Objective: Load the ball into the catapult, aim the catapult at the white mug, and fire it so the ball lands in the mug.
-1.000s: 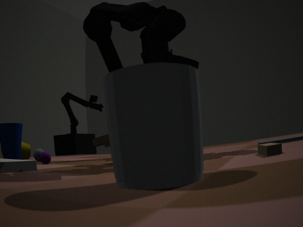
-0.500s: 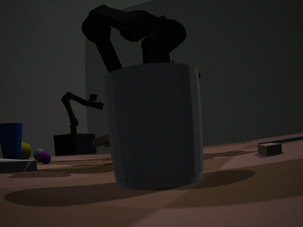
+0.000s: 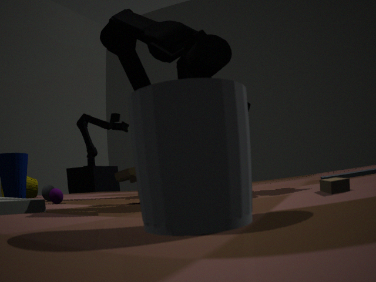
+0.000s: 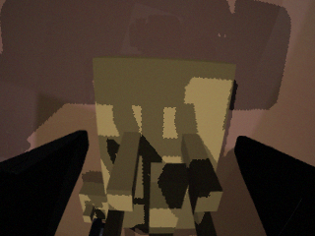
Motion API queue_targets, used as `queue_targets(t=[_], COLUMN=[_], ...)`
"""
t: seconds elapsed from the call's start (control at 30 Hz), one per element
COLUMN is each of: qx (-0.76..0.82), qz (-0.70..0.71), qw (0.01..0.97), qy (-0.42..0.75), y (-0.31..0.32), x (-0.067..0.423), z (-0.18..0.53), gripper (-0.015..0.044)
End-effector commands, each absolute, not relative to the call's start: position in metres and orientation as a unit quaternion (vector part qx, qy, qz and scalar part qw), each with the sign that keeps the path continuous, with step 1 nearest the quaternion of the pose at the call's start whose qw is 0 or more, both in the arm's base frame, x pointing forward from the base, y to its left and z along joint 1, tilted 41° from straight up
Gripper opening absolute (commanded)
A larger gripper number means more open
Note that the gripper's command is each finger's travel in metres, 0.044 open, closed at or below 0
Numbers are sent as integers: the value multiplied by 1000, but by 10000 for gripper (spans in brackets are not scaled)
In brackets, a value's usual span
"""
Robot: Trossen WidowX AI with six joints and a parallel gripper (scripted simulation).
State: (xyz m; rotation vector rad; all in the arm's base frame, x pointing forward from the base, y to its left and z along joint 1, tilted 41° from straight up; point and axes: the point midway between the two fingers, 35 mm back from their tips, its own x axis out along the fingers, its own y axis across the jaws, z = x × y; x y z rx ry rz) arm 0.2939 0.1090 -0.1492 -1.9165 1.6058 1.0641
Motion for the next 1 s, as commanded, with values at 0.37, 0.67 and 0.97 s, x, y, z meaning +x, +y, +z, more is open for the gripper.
queue_targets(t=[0.37,0.67,0.97], qx=[-690,-689,-662], qz=[383,384,317], qw=[211,211,286], qy=[577,577,617], y=[110,142,141], x=[294,292,292], z=[-149,-111,-111], gripper=[125,0,0])
